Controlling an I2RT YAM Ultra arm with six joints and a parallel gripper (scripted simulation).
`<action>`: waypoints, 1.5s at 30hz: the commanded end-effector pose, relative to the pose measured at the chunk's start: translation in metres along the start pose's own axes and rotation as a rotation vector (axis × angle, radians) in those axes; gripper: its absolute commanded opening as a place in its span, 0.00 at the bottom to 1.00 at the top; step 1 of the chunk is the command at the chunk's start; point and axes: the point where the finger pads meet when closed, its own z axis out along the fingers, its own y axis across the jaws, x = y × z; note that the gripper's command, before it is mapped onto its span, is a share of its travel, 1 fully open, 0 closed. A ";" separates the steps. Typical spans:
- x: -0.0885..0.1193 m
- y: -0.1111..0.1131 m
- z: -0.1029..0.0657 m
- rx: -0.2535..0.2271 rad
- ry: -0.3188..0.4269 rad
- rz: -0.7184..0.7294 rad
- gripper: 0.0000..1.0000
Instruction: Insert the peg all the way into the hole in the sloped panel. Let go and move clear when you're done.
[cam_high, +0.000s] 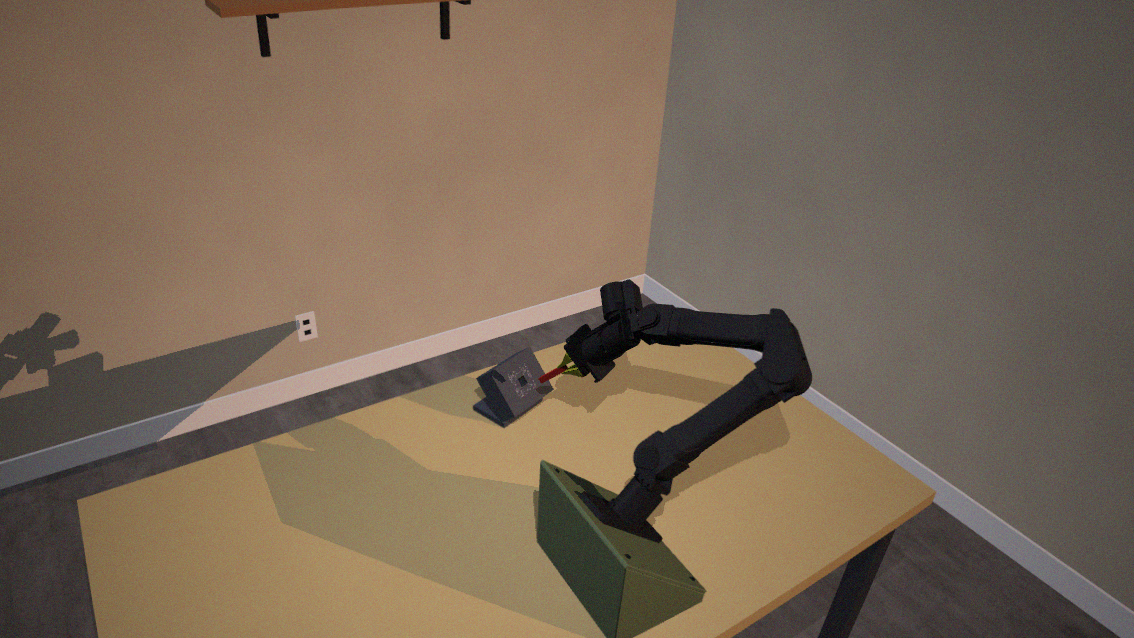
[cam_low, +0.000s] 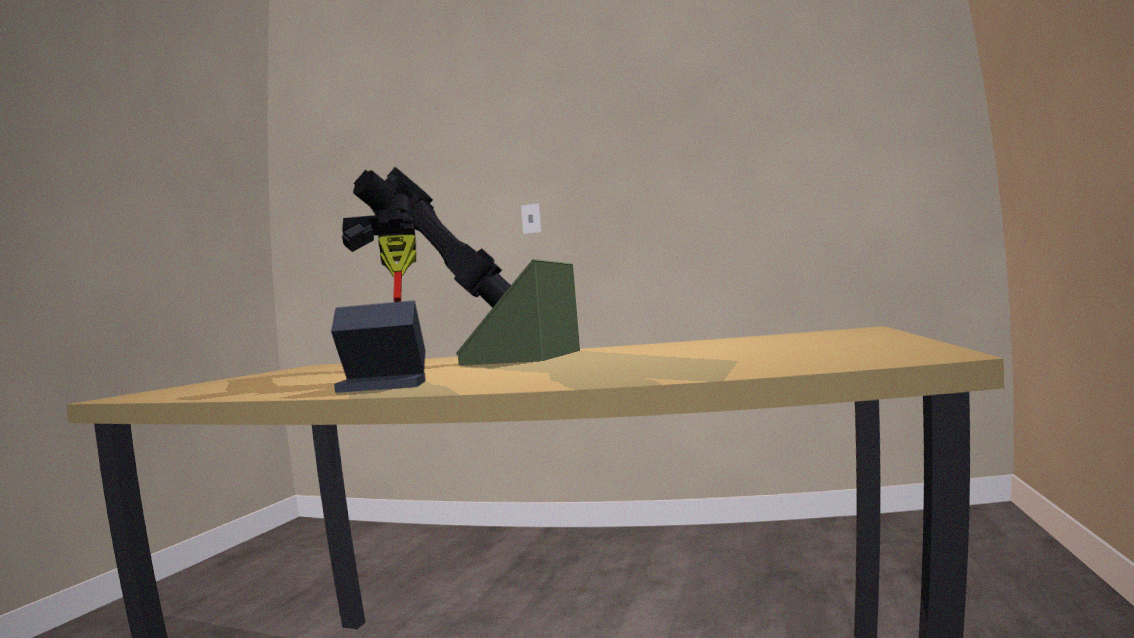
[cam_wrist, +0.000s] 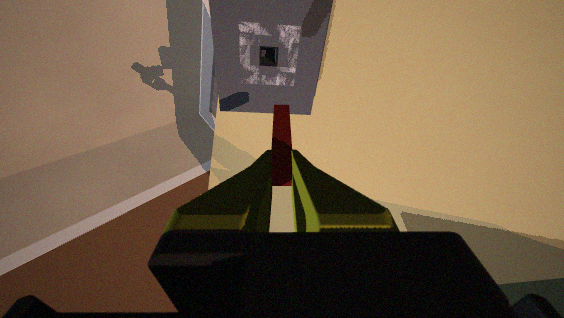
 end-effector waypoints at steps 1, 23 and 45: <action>-0.007 0.010 -0.007 -0.059 -0.027 0.033 0.00; -0.016 0.007 0.002 -0.074 -0.053 0.078 0.00; -0.022 0.016 0.032 -0.074 -0.053 0.077 0.00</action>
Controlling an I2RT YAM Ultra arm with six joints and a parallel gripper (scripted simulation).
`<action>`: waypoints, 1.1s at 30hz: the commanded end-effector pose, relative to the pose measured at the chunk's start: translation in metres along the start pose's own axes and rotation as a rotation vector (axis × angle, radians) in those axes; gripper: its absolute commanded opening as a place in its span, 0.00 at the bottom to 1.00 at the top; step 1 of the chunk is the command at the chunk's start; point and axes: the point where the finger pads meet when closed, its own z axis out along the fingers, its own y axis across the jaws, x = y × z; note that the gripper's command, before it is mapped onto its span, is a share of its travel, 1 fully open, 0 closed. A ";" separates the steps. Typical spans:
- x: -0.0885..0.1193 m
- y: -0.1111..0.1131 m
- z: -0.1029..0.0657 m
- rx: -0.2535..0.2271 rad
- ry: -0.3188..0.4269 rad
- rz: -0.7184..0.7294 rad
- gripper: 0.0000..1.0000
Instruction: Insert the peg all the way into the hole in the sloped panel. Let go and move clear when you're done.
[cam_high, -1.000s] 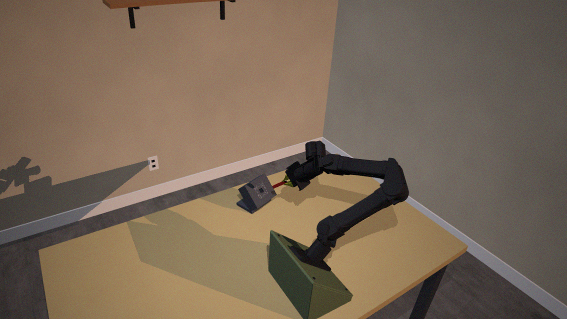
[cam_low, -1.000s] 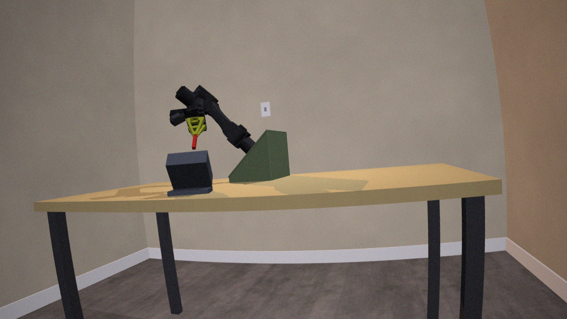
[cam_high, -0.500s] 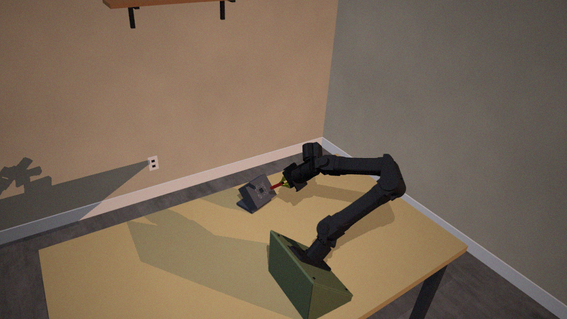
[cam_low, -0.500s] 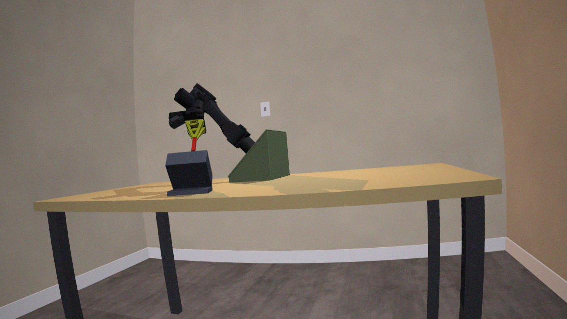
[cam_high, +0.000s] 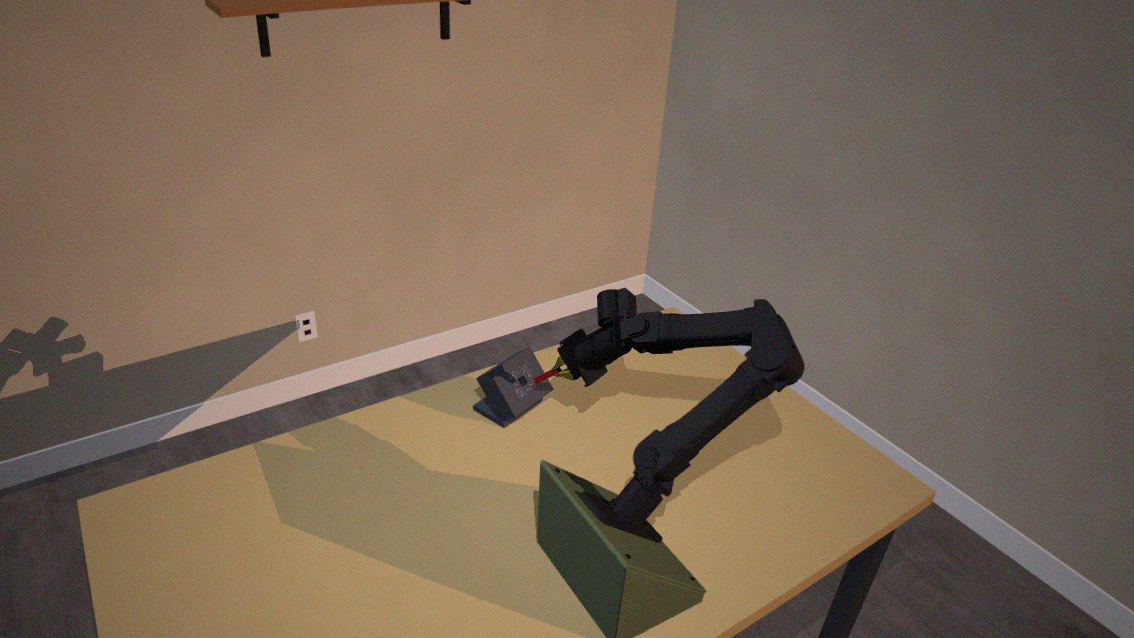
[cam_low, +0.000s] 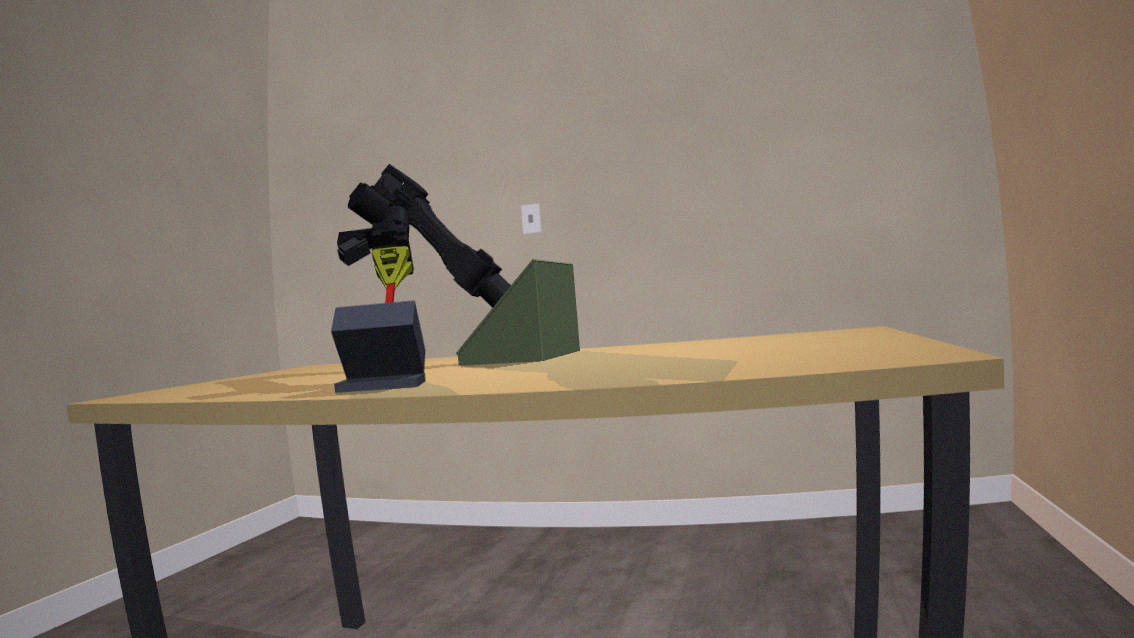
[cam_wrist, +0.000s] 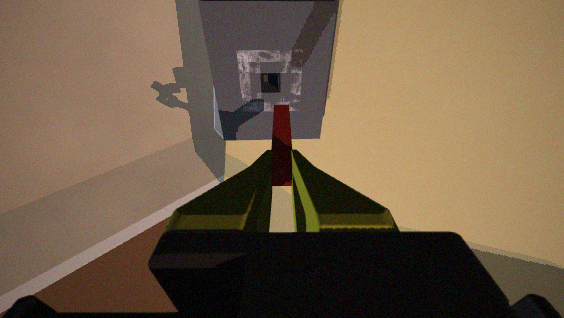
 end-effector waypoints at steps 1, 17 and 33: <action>-0.009 0.017 0.003 -0.046 -0.016 -0.002 0.00; -0.013 0.023 0.015 -0.046 -0.017 -0.002 0.00; -0.014 0.024 0.028 -0.047 -0.017 -0.002 0.00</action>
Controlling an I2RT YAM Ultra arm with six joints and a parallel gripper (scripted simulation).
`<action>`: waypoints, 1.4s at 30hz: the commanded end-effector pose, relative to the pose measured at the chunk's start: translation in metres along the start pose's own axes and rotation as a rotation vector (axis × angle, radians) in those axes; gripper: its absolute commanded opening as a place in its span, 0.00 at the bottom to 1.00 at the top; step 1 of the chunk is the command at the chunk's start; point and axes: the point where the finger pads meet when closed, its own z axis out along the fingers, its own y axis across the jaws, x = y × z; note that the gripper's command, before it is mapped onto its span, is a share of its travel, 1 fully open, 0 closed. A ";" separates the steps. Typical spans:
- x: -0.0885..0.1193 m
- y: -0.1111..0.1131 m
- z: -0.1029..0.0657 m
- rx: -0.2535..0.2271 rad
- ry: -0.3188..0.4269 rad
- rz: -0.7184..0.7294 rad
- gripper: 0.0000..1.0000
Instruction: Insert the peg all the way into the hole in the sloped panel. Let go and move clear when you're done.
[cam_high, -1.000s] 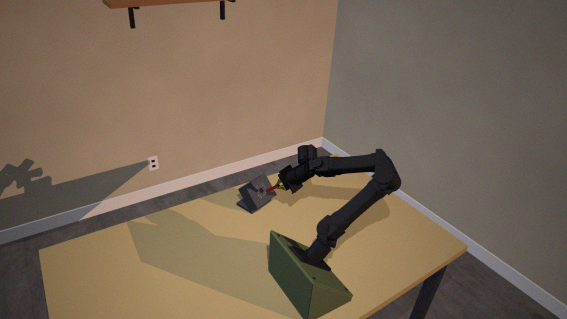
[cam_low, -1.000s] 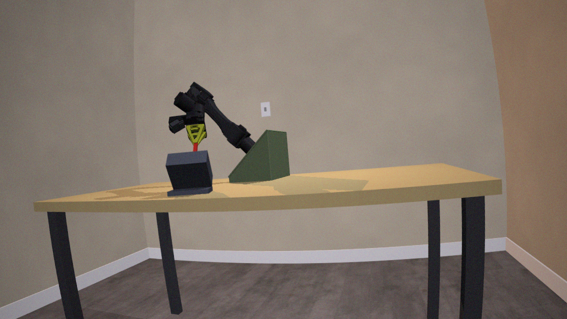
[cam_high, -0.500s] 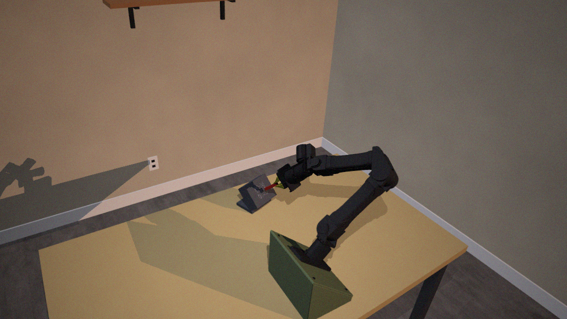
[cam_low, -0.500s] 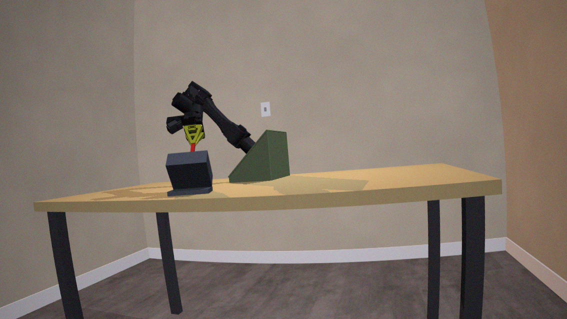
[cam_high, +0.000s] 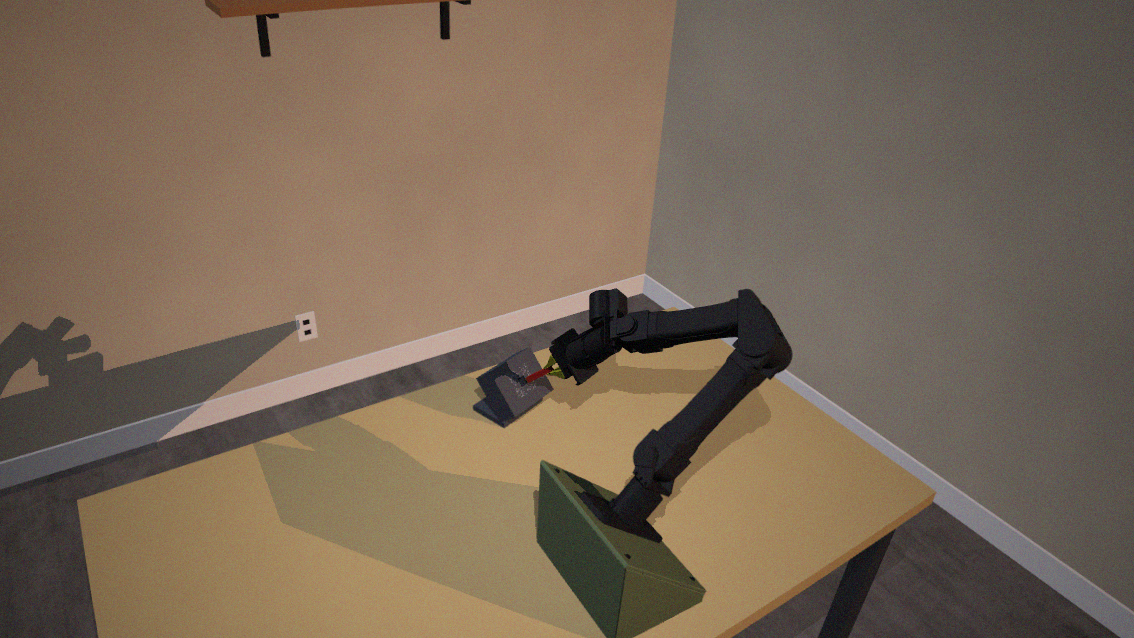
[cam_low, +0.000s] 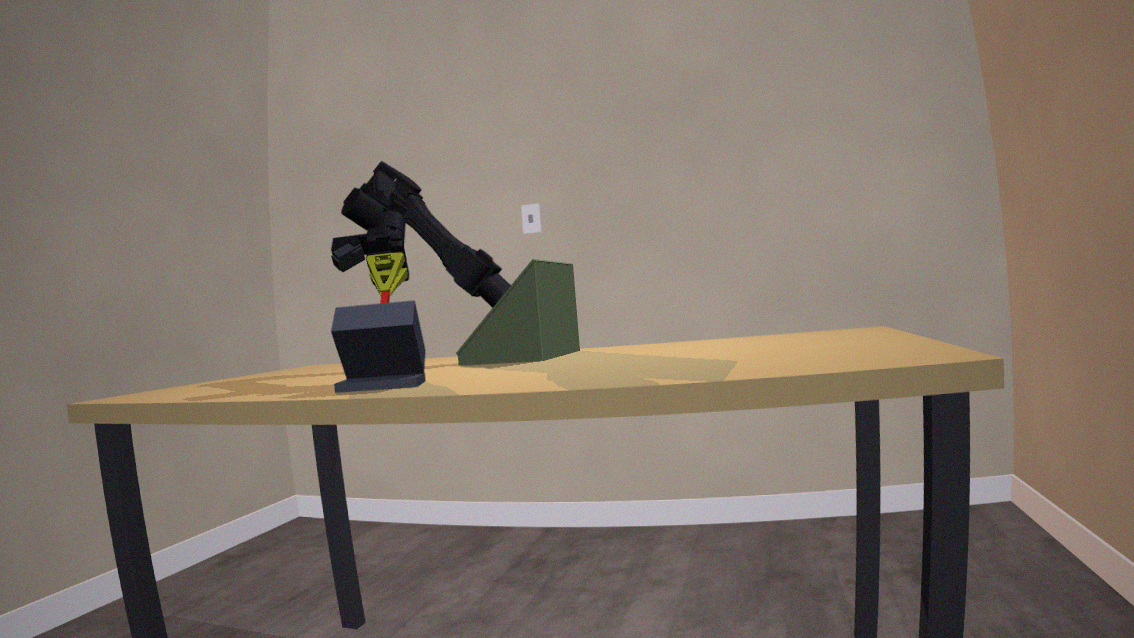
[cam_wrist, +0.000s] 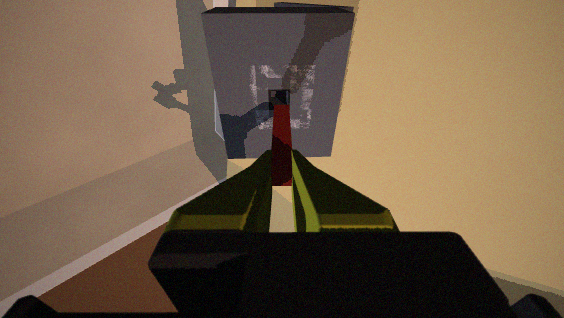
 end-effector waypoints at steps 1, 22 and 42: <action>-0.008 0.016 0.003 -0.045 -0.017 -0.004 0.00; -0.008 0.017 0.018 -0.045 -0.017 -0.004 0.00; -0.009 0.018 0.036 -0.046 -0.017 -0.004 0.00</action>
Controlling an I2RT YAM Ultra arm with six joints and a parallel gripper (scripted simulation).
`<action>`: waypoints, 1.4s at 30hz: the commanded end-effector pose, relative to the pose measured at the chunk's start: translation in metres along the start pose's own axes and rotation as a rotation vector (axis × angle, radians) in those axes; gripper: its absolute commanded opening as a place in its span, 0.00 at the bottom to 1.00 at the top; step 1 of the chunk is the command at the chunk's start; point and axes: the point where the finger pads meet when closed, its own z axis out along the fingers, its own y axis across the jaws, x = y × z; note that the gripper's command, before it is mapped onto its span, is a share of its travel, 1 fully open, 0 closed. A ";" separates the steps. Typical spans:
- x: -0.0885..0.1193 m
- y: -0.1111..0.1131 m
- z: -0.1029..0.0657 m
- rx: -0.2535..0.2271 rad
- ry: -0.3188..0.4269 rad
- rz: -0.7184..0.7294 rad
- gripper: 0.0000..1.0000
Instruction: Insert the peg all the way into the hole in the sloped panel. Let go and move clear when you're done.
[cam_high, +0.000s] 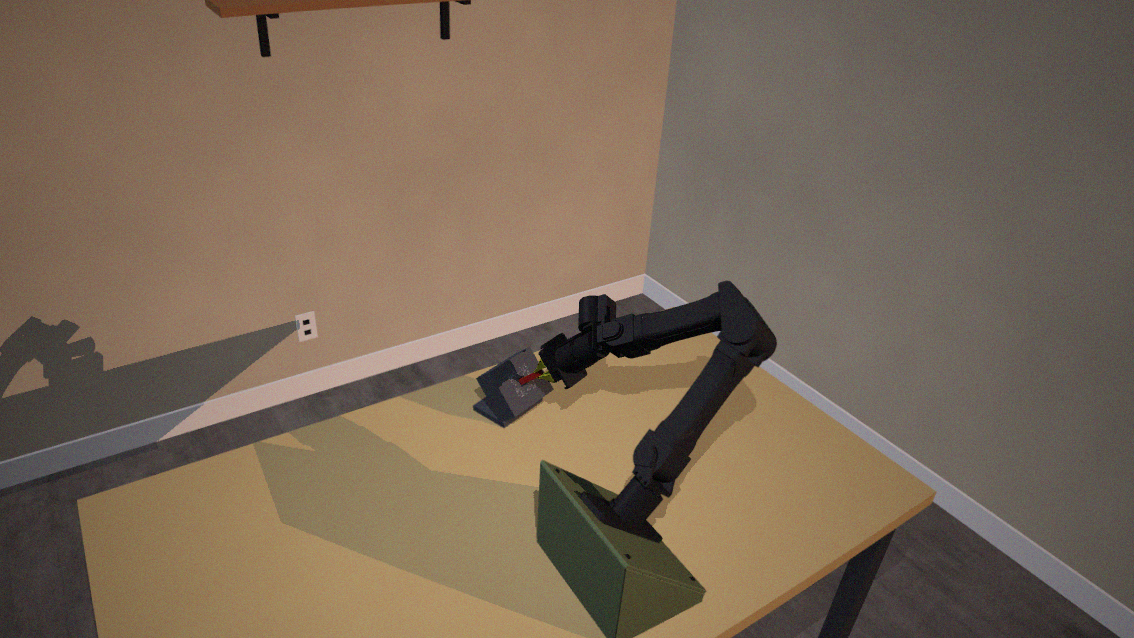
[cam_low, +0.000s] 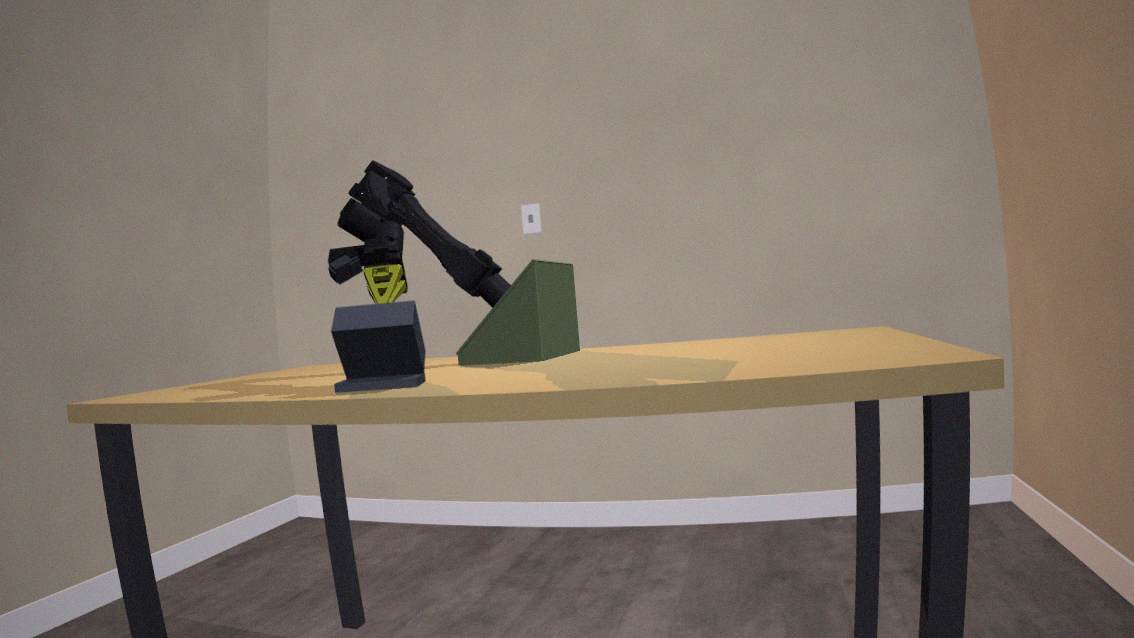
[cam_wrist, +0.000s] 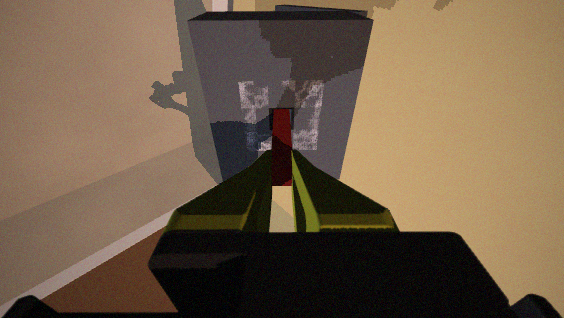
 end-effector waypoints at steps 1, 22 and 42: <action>-0.008 0.016 0.002 -0.045 -0.017 -0.005 0.00; -0.002 0.004 0.010 -0.009 -0.003 0.000 0.00; 0.002 0.002 0.004 -0.004 0.005 -0.006 1.00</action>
